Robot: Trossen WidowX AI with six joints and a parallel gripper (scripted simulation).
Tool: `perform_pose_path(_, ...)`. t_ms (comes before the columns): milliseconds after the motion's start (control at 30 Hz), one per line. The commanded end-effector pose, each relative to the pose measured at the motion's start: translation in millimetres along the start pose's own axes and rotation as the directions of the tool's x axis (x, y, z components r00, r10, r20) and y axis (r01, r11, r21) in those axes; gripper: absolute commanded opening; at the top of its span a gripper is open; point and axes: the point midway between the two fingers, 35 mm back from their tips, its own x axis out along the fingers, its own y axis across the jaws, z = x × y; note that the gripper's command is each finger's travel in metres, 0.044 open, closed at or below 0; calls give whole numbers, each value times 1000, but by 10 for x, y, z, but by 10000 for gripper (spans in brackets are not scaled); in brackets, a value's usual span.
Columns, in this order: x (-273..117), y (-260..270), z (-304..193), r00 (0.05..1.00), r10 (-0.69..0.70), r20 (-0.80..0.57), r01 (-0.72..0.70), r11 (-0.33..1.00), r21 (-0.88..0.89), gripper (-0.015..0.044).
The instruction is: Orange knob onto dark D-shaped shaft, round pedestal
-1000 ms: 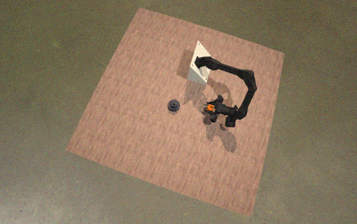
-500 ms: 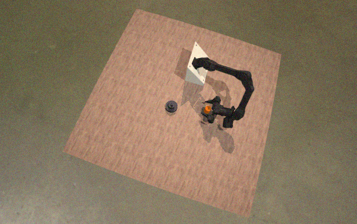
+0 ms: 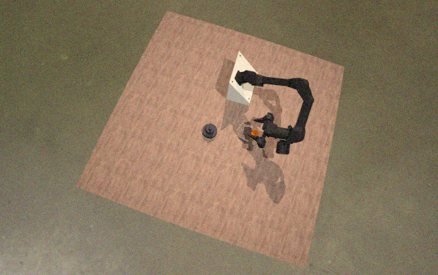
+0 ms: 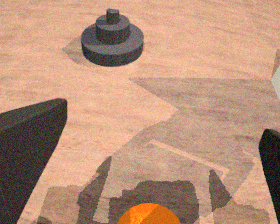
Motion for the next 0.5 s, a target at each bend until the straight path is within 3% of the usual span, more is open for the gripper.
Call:
perform_pose_path(0, 55, -56, 30, 992, -62, -108, 61, 998, -13, 440)
perform_pose_path(133, 108, -101, 36, 875, -143, -463, 142, 989, -37, 440)
perform_pose_path(300, -56, -44, 120, 565, -55, -823, 56, 998, -28, 440)
perform_pose_path(367, -126, -20, 172, 467, -8, -884, 9, 1000, -5, 440)
perform_pose_path(467, -136, -17, 179, 454, -2, -891, 3, 1000, -1, 440)
